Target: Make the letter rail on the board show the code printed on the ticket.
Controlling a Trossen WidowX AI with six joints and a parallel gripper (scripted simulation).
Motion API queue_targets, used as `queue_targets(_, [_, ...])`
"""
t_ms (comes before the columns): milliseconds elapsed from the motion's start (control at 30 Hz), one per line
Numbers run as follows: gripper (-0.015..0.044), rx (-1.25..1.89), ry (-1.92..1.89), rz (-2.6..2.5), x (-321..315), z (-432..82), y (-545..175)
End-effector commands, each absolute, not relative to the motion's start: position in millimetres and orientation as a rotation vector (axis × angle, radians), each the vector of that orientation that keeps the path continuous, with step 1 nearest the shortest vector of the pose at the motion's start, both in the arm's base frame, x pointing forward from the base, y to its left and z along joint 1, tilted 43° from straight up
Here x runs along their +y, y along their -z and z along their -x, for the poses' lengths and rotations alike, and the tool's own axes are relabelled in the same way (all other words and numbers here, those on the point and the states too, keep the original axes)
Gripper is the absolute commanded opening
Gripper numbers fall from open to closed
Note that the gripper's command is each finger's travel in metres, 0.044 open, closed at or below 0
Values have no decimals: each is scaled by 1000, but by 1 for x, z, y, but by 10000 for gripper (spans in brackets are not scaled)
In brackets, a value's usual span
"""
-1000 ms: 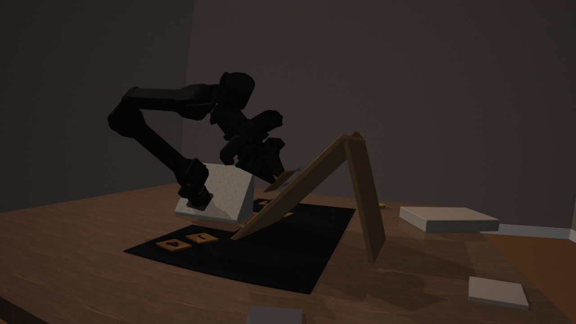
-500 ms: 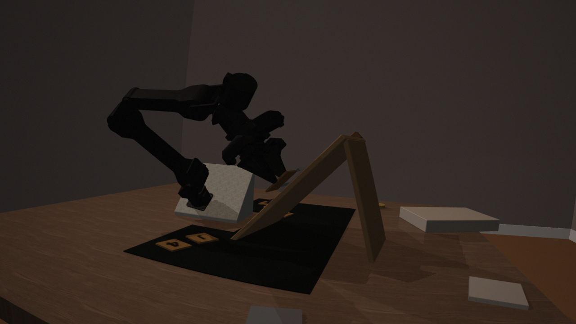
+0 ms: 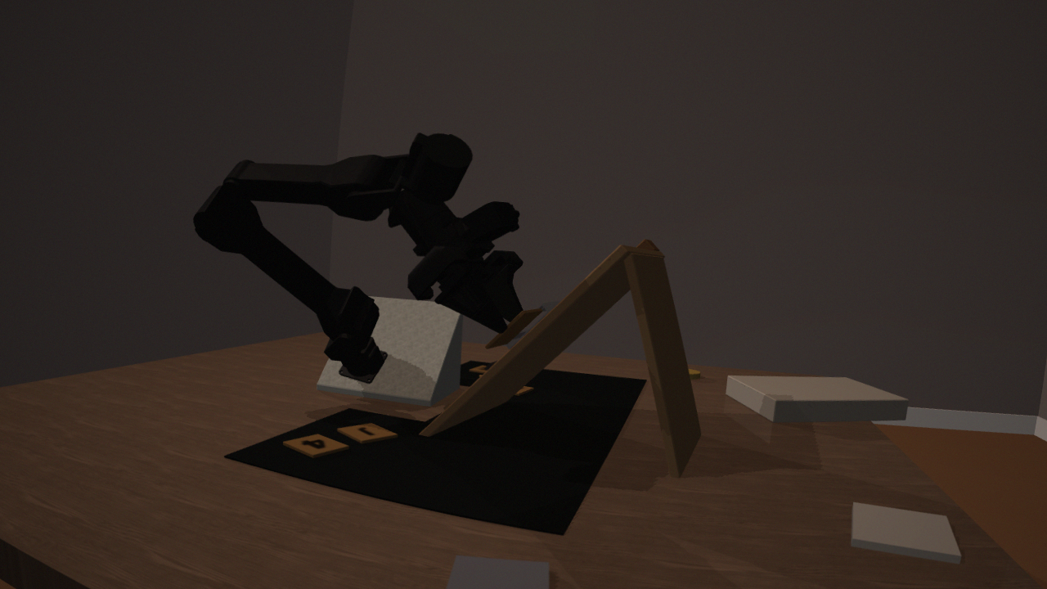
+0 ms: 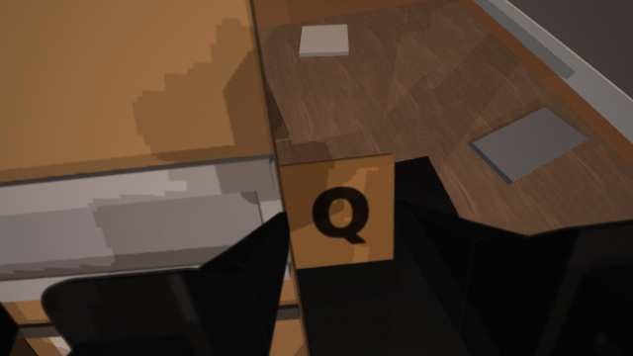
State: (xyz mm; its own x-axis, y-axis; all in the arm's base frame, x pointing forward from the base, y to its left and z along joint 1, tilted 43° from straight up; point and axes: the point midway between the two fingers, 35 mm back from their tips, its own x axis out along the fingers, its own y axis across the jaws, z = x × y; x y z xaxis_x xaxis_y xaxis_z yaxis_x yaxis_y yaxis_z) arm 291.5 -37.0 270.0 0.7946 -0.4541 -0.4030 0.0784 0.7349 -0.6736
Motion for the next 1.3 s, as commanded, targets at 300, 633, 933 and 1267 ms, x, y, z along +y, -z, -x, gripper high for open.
queue_targets(300, [0, 586, 316, 684, -32, -292, -265])
queue_targets(633, [0, 586, 316, 683, -28, -293, -262])
queue_targets(933, [0, 586, 316, 683, -25, -293, -259])
queue_targets(1267, [0, 586, 316, 683, -21, -294, -256])
